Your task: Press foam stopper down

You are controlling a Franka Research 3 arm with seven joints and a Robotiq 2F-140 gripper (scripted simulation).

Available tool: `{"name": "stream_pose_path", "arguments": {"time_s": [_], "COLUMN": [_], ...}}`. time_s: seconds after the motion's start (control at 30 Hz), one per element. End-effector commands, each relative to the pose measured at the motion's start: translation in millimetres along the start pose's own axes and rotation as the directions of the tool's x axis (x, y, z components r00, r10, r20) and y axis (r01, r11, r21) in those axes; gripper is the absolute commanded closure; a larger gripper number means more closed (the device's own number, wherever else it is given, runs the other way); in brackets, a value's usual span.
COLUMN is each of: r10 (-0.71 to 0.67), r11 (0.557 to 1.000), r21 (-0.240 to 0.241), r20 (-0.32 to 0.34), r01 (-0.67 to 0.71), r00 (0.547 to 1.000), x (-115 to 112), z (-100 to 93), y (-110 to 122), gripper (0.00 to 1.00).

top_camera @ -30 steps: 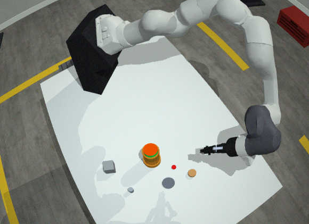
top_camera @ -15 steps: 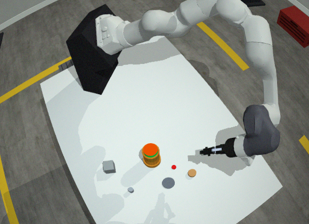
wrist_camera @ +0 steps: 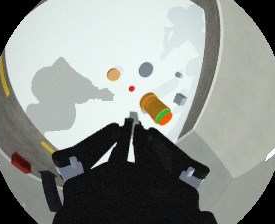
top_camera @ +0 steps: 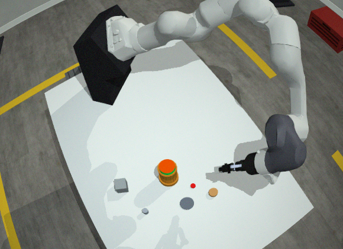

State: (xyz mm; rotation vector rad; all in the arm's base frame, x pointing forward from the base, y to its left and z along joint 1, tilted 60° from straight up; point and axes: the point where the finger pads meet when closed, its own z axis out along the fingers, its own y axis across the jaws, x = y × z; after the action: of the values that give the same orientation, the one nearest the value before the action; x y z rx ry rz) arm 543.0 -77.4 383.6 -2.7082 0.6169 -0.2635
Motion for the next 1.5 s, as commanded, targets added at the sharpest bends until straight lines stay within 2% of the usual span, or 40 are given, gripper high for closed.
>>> {"name": "stream_pose_path", "arguments": {"time_s": [0.0, 0.33, 0.4, 0.47, 0.63, 0.8, 0.83, 0.9, 1.0, 1.1, 1.4, 1.47], "r10": [-0.069, -0.069, -0.146, -0.196, -0.124, -0.058, -0.050, -0.050, -0.047, -0.051, -0.116, -0.116], "r11": [0.997, 0.997, 0.979, 0.950, 0.944, 0.934, 0.932, 0.932, 0.919, 0.910, 0.879, 0.879], "r21": [0.023, 0.023, 0.128, 0.207, 0.269, 0.322, 0.331, 0.331, 0.357, 0.371, 0.373, 0.373], "r20": [-0.021, -0.021, -0.097, -0.185, -0.248, -0.282, -0.287, -0.287, -0.322, -0.347, -0.436, -0.436], "r01": [0.069, 0.069, 0.158, 0.233, 0.191, 0.152, 0.148, 0.148, 0.167, 0.187, 0.296, 0.296], "r00": [0.997, 0.997, 0.984, 0.963, 0.961, 0.958, 0.957, 0.957, 0.946, 0.936, 0.892, 0.892], "x": [5, 5, 9, 10, -4, -31, -36, -36, -48, -55, -56, -56], "z": [-1.5, -1.5, 1.7, 9.2, 46.9, 92.6, 100.1, 100.1, 117.0, 125.4, 127.6, 127.6], "y": [0, 0, 28, 56, 115, 147, 150, 150, 156, 158, 159, 159], "gripper": [1.00, 1.00, 1.00, 1.00, 1.00, 1.00, 1.00, 1.00, 1.00, 1.00, 1.00, 1.00]}}
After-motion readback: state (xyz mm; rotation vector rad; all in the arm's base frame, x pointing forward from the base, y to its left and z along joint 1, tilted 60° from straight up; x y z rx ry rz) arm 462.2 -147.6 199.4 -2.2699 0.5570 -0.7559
